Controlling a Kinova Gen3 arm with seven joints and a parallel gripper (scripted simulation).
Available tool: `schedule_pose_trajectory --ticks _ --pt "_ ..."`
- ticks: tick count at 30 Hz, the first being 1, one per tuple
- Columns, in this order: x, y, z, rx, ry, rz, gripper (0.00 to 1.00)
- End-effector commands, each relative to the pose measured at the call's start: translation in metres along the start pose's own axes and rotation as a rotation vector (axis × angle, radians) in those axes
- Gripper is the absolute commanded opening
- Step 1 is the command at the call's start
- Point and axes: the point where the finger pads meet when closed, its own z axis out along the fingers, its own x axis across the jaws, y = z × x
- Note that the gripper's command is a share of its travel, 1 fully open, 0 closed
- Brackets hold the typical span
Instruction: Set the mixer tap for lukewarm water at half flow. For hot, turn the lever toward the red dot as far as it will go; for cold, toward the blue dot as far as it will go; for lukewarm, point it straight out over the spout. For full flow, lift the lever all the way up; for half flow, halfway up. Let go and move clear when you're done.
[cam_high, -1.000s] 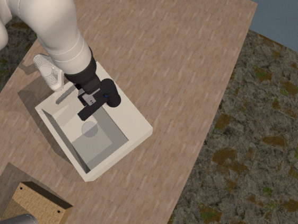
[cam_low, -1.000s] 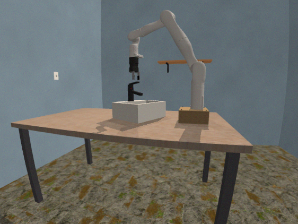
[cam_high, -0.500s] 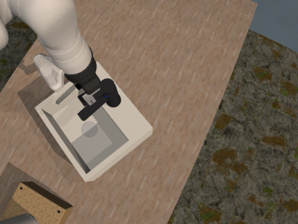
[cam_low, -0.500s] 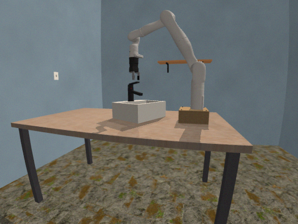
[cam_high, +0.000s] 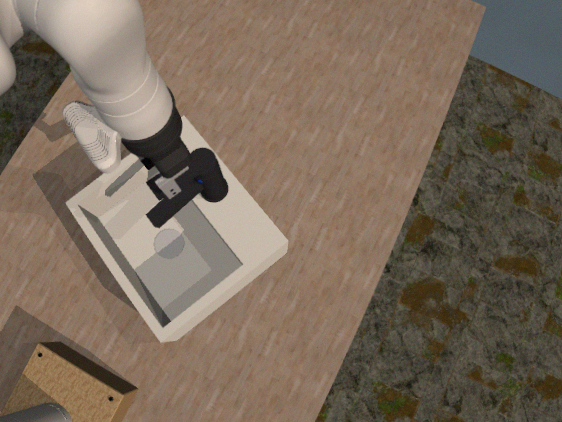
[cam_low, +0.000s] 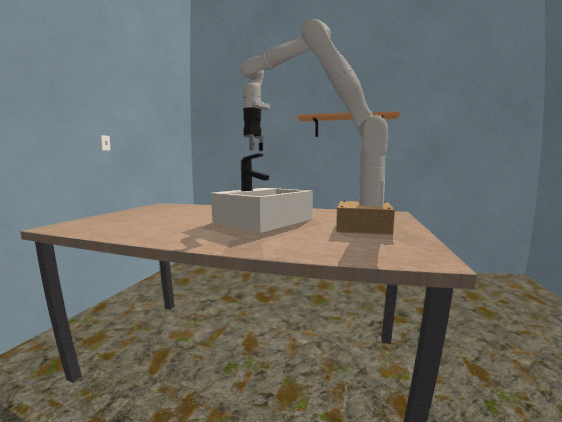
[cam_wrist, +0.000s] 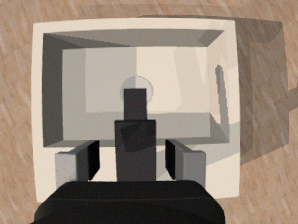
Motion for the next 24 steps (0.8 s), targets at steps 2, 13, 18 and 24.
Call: schedule_pose_trajectory --ticks 2,13,18,24 --pt "0.0021 0.0015 0.0012 -0.005 0.007 -0.004 1.0" --pt "0.0022 0.0013 0.0012 -0.005 0.007 -0.004 1.0" --pt "0.0032 -0.0009 0.0017 -0.003 0.006 -0.004 1.0" --pt "0.0043 -0.0013 0.0012 -0.005 0.007 -0.004 1.0"
